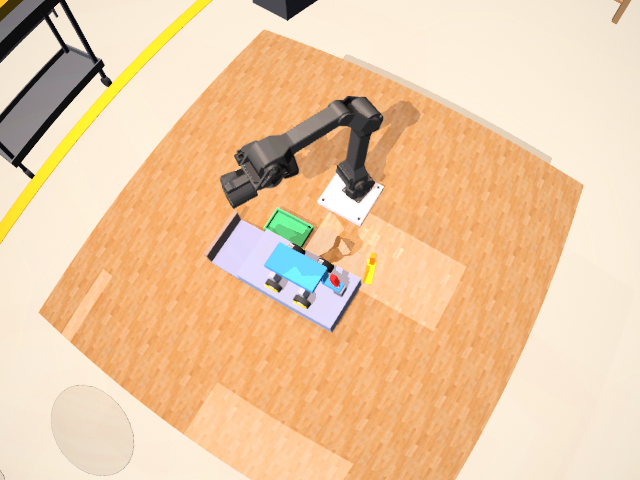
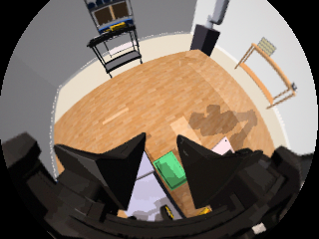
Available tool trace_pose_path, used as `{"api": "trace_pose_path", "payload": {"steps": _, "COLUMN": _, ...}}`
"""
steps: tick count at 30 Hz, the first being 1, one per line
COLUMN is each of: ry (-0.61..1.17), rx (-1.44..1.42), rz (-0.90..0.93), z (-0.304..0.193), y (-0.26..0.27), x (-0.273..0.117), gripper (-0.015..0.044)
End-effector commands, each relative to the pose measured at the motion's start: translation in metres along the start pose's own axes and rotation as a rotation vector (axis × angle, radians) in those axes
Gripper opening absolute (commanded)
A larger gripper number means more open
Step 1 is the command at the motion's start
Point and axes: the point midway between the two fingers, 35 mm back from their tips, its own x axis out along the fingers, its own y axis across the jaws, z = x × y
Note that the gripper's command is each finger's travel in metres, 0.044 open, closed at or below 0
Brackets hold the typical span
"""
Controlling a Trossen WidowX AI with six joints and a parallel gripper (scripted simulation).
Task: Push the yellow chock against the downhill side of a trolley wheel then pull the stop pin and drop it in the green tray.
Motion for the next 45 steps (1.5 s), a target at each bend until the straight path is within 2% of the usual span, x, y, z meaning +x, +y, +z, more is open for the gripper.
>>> {"api": "trace_pose_path", "payload": {"steps": 1, "ry": 0.056, "rx": -0.039, "rz": 0.043, "z": -0.024, "y": -0.001, "x": -0.011, "gripper": 0.019}}
{"api": "trace_pose_path", "payload": {"steps": 13, "ry": 0.247, "rx": -0.251, "rz": 0.168, "z": -0.105, "y": -0.02, "x": -0.053, "gripper": 0.019}}
{"api": "trace_pose_path", "payload": {"steps": 25, "ry": 0.438, "rx": -0.549, "rz": 0.223, "z": -0.176, "y": -0.071, "x": -0.088, "gripper": 0.019}}
{"api": "trace_pose_path", "payload": {"steps": 45, "ry": 0.618, "rx": -0.842, "rz": 0.179, "z": -0.239, "y": -0.184, "x": -0.127, "gripper": 0.019}}
